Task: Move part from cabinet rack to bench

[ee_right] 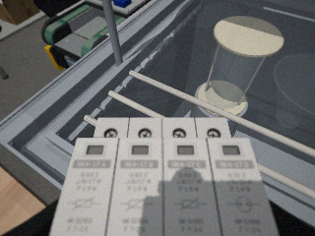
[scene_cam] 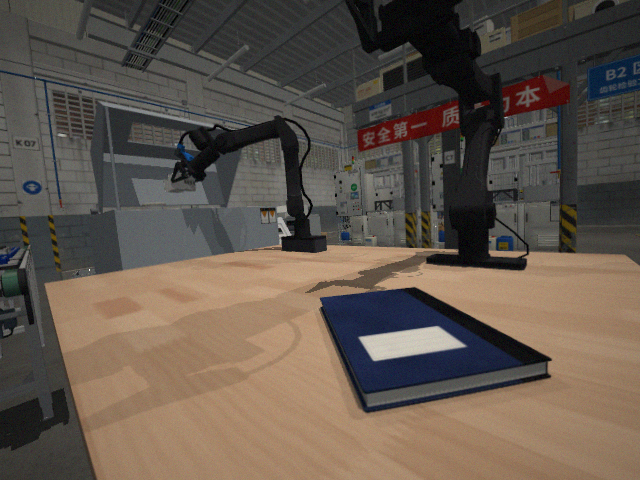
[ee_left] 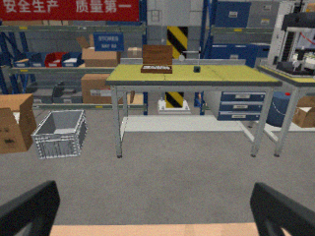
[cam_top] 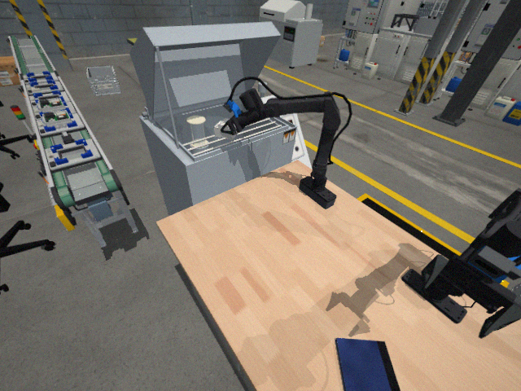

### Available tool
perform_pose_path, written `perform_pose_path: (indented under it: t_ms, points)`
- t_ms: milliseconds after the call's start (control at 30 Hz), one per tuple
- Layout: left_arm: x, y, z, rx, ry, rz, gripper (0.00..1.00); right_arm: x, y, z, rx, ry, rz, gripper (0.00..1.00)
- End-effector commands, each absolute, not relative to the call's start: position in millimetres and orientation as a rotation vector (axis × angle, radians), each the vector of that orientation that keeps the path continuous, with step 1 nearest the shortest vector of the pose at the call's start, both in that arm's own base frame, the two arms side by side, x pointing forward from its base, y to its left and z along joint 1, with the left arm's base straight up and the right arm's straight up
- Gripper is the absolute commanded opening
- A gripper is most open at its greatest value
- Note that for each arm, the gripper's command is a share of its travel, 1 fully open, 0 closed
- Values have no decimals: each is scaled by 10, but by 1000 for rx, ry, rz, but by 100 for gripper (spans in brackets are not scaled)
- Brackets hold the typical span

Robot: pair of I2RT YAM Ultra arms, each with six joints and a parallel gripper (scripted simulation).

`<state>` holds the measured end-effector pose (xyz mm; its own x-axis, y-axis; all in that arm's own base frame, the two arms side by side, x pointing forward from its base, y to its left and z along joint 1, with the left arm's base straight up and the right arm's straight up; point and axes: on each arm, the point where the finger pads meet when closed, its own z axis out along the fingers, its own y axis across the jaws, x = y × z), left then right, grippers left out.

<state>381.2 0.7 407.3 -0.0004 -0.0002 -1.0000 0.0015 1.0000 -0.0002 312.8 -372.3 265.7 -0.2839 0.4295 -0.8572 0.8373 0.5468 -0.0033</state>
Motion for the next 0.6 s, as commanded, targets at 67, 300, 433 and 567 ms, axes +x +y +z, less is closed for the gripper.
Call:
perform_pose_path:
  t_ms: [67,300,433,567]
  points:
    - [3745,1,4267,1,1527,5,100,3516,-3490,3392,861,1744,-589,76]
    - [3745,1,4267,1,1527,5,100,3800,-3253,3277,802,1790,-537,76]
    - [3745,1,4267,1,1527,5,100,4038,-3032,3129,745,1841,-485,76]
    - [3745,1,4267,1,1527,5,100,4227,-2817,2844,628,1903,-417,76]
